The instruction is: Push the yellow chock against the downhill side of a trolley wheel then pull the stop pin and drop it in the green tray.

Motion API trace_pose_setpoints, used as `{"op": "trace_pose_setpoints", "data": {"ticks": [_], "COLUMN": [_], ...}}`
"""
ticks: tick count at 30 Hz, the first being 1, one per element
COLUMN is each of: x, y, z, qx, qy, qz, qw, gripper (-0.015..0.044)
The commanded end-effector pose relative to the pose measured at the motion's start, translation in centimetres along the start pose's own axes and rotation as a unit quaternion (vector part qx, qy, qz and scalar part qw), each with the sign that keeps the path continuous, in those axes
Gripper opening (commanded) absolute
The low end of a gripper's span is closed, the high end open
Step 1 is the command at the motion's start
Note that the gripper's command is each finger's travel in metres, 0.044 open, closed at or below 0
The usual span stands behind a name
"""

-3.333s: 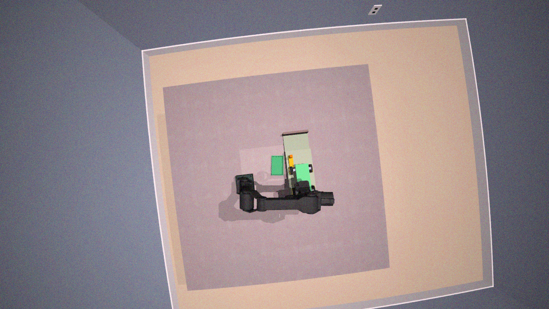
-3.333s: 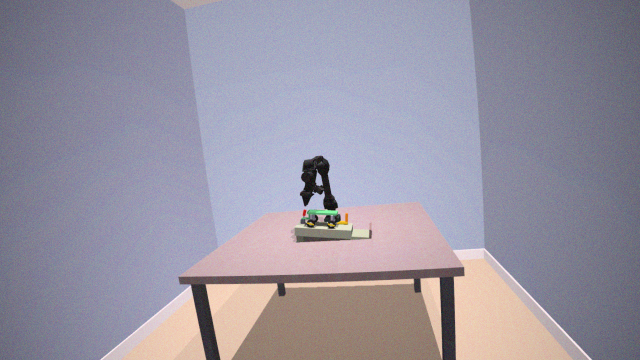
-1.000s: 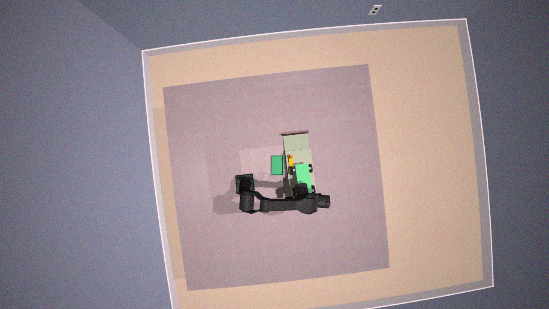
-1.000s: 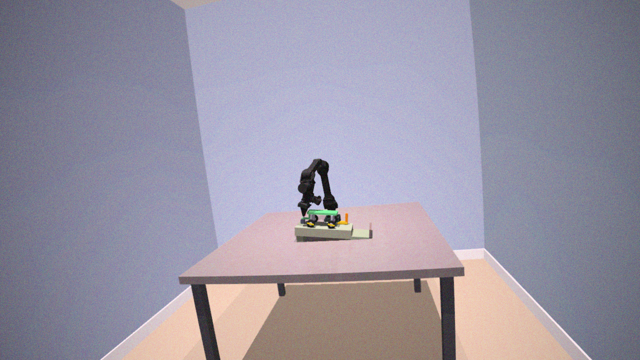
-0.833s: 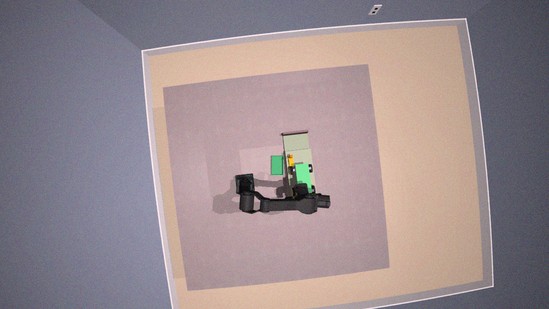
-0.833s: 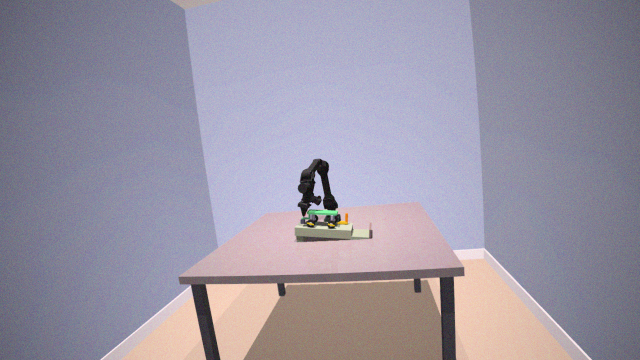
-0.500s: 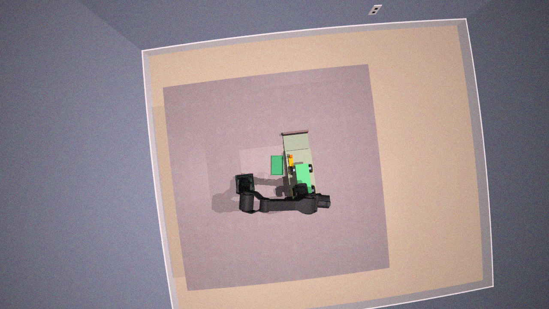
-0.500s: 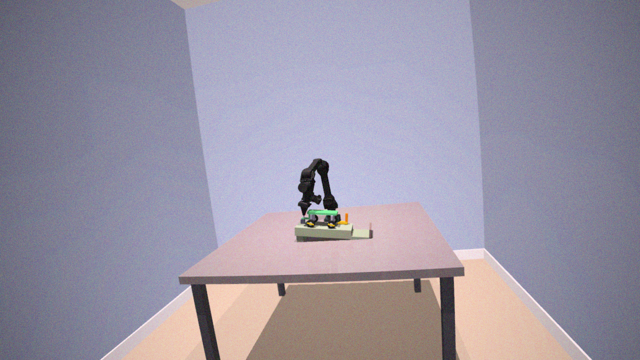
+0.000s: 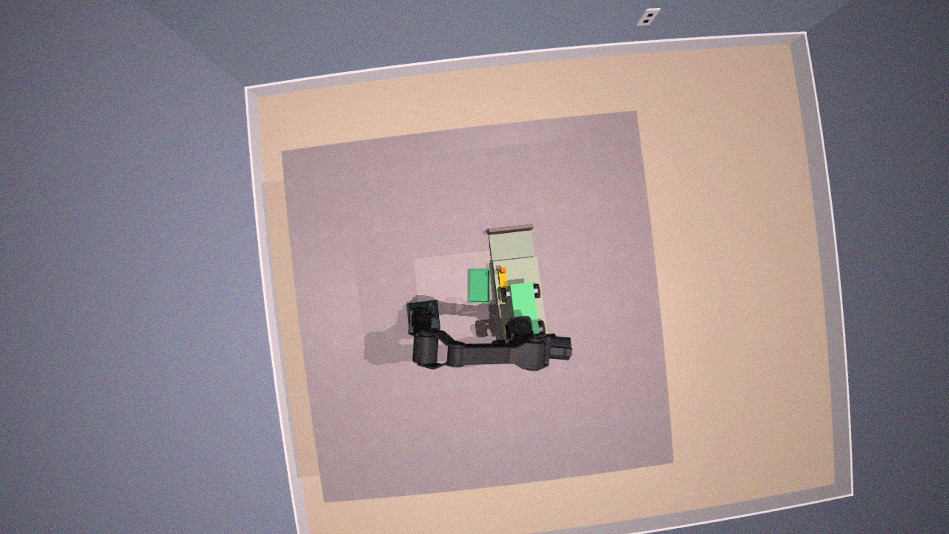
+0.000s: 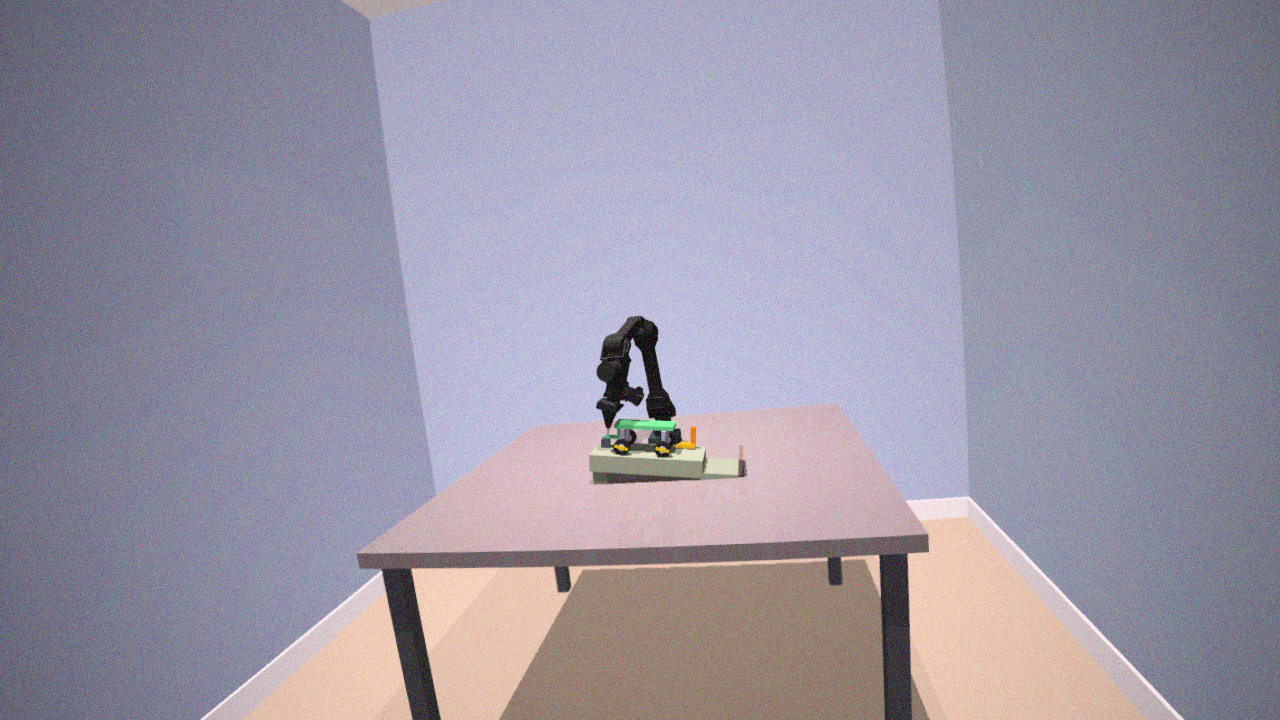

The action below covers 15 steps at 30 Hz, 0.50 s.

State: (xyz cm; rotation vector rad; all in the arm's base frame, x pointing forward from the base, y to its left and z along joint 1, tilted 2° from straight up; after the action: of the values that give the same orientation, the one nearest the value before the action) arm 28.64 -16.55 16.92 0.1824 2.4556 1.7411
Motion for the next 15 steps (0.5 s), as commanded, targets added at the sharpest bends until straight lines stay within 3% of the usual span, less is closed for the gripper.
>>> {"op": "trace_pose_setpoints", "data": {"ticks": [1,15], "x": [-0.03,-0.04], "y": [0.52,1.35], "z": [-0.14,-0.19], "qx": [0.002,0.001], "qy": [-0.002,-0.002], "qz": [-0.001,-0.001], "qw": [1.000,1.000], "gripper": [0.0000,0.0000]}}
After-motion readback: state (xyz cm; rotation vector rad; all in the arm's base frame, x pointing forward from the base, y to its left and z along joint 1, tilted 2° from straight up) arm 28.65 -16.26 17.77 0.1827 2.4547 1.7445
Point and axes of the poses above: the point midway between the two fingers, 35 mm back from their tips, its own y axis back along the fingers, its own x axis across the jaws, z = x × y, the point moved 1 cm from there along y, back along the fingers, and after that the axes turned 2 degrees about y, right-handed, at the moved point
